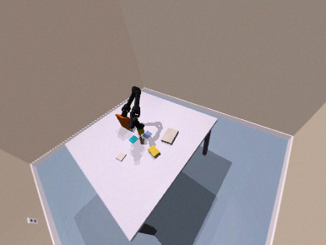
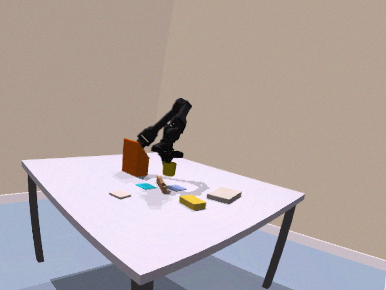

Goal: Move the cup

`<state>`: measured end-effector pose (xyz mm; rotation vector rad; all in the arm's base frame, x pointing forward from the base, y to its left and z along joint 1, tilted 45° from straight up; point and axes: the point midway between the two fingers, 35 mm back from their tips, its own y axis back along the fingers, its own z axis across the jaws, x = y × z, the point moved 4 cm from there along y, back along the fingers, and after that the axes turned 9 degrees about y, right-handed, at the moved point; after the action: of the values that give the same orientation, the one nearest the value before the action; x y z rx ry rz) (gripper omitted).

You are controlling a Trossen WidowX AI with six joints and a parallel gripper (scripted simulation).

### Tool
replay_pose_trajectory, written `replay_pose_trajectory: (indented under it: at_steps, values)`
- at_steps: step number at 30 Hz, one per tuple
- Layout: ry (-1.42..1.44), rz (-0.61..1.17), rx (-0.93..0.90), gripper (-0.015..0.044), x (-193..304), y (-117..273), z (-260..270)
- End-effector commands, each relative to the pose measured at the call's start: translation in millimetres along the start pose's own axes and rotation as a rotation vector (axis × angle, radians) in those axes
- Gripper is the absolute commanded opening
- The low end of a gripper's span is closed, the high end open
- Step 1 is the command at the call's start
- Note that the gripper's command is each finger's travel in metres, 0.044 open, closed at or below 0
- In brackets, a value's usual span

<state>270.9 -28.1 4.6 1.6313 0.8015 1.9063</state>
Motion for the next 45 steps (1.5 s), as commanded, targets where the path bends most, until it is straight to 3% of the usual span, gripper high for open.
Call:
replay_pose_trajectory:
  at_steps: [1, 45]
  values:
    - [0.000, 0.001, 0.009, 0.0000, -8, -2, -8]
    - [0.000, -0.003, 0.011, 0.0000, -81, -4, -76]
